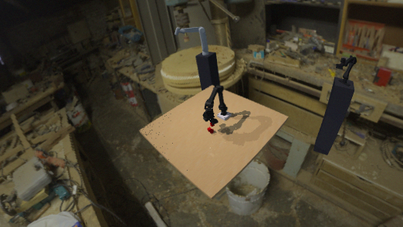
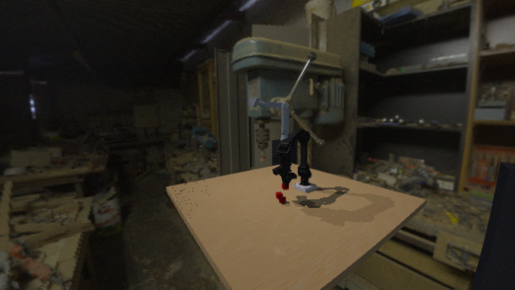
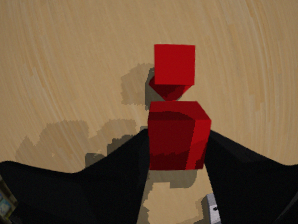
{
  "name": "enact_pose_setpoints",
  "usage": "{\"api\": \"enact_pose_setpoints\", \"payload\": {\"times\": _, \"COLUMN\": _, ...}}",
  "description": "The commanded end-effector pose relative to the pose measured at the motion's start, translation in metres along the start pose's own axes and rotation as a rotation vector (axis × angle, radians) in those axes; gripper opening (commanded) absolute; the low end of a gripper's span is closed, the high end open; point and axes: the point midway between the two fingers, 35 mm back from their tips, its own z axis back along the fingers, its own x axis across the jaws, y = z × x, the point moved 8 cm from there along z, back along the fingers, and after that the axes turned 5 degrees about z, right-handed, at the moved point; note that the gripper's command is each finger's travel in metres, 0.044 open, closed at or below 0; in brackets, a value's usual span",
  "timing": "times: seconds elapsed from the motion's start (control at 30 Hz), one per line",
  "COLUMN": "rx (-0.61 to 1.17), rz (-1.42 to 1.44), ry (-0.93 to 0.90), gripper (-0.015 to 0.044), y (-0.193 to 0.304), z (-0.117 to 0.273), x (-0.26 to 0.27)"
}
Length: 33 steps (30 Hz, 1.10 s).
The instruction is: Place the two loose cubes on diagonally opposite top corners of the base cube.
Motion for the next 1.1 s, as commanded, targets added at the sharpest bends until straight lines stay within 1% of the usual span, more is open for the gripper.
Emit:
{"api": "enact_pose_setpoints", "payload": {"times": 0.0, "rx": 0.011, "rz": -0.009, "ry": 0.004, "gripper": 0.0105, "y": 0.002, "z": -0.015, "x": -0.001}}
{"api": "enact_pose_setpoints", "payload": {"times": 0.1, "rx": 0.011, "rz": -0.011, "ry": 0.004, "gripper": 0.0105, "y": 0.003, "z": -0.022, "x": -0.001}}
{"api": "enact_pose_setpoints", "payload": {"times": 0.6, "rx": 0.011, "rz": -0.011, "ry": 0.004, "gripper": 0.0105, "y": 0.002, "z": -0.024, "x": -0.001}}
{"api": "enact_pose_setpoints", "payload": {"times": 1.07, "rx": 0.011, "rz": -0.005, "ry": 0.004, "gripper": 0.0105, "y": 0.001, "z": -0.052, "x": 0.000}}
